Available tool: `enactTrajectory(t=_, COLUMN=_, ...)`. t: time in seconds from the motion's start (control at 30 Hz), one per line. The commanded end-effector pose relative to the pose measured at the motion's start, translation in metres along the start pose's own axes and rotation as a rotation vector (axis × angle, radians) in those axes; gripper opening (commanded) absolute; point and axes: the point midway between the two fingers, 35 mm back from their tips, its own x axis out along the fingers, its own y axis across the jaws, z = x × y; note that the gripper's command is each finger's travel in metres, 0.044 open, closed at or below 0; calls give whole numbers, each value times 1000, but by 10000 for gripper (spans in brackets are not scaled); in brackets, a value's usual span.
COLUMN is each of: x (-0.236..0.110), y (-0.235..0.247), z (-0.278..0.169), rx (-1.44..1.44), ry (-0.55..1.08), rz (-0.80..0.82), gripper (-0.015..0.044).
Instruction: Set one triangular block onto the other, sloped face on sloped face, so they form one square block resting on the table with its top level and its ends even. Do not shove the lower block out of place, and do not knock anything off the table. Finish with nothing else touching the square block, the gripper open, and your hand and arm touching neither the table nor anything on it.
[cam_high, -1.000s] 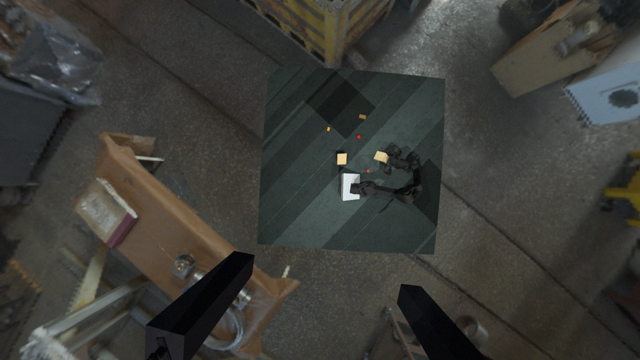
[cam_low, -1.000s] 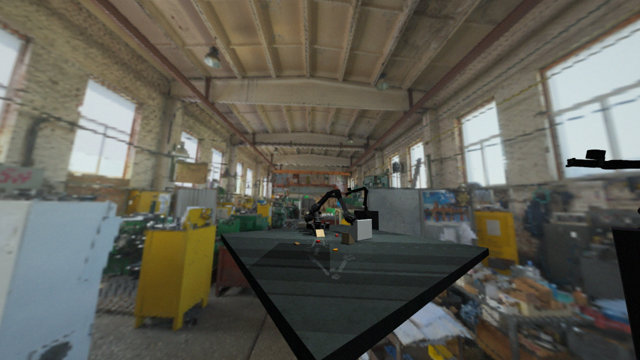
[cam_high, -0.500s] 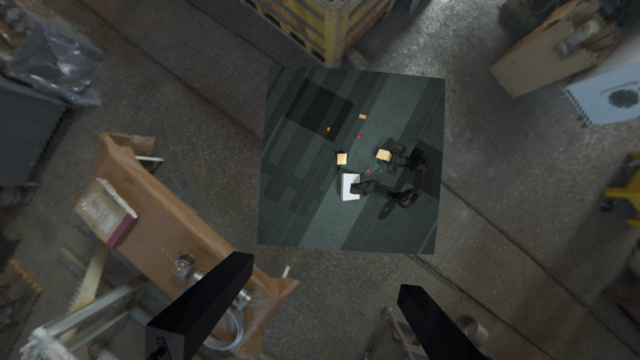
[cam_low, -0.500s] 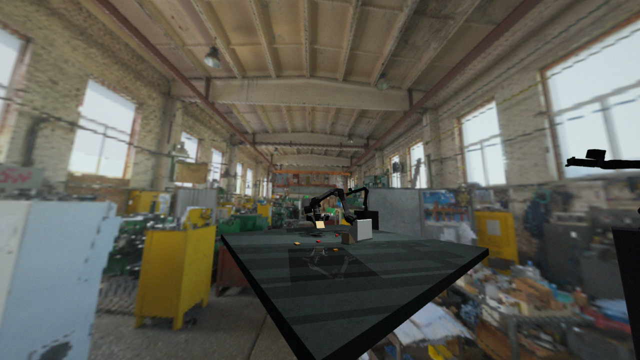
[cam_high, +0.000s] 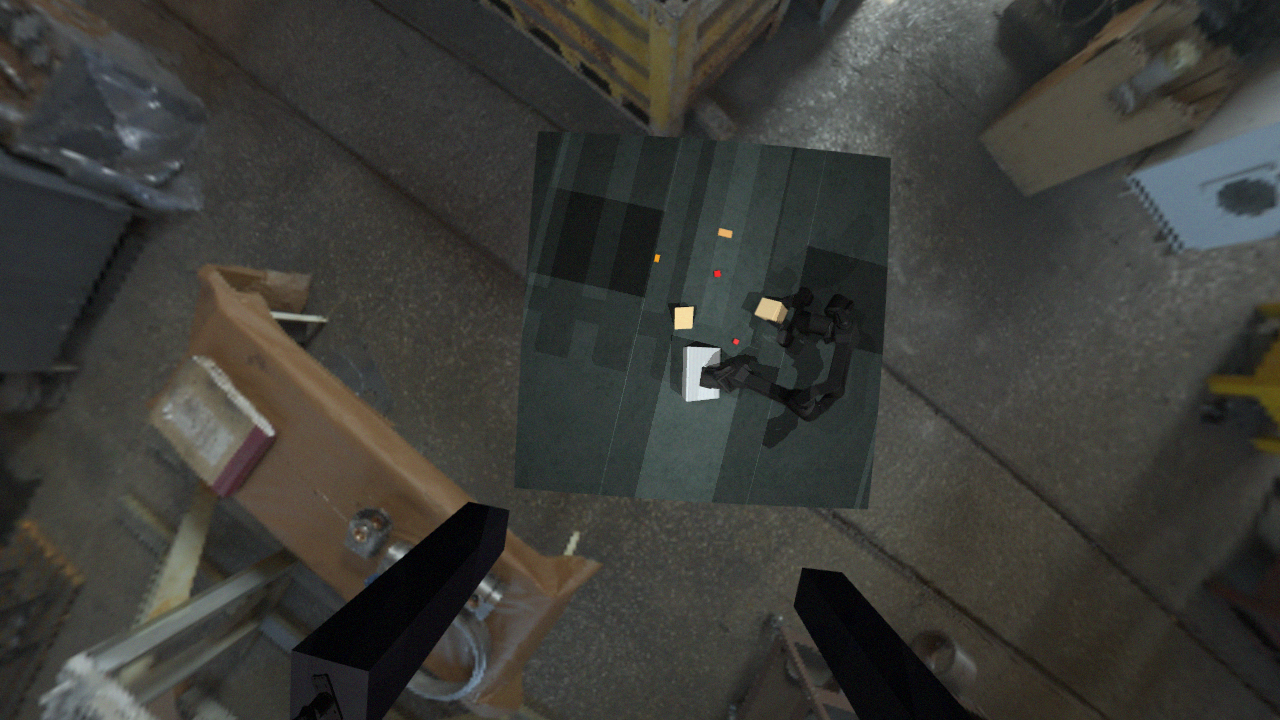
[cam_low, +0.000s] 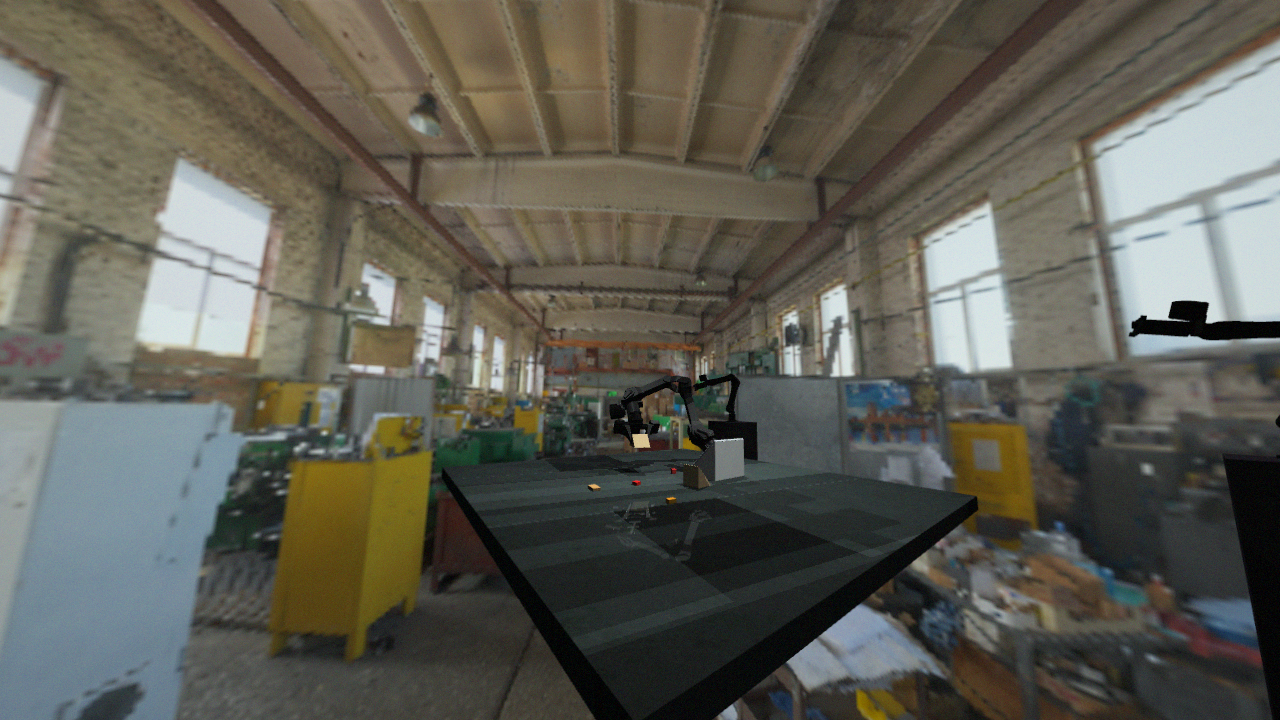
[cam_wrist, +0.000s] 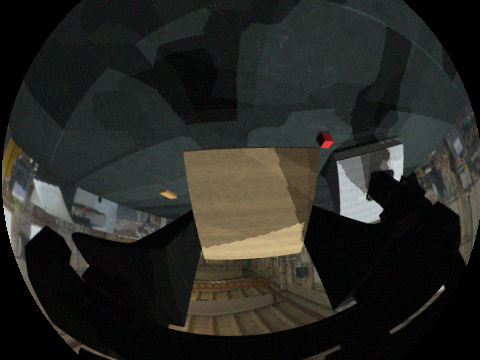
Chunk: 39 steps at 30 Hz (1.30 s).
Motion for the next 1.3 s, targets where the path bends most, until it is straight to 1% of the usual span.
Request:
enactTrajectory(t=0.0, x=2, y=-1, z=0, rx=-44, ry=-12, rz=-14, gripper=0)
enactTrajectory(t=0.63, x=16, y=-11, z=-4, rx=-624, ry=-171, rz=-203, gripper=0)
enactTrajectory(t=1.27, x=19, y=-13, z=-8, rx=-1203, ry=-300, rz=-425, gripper=0)
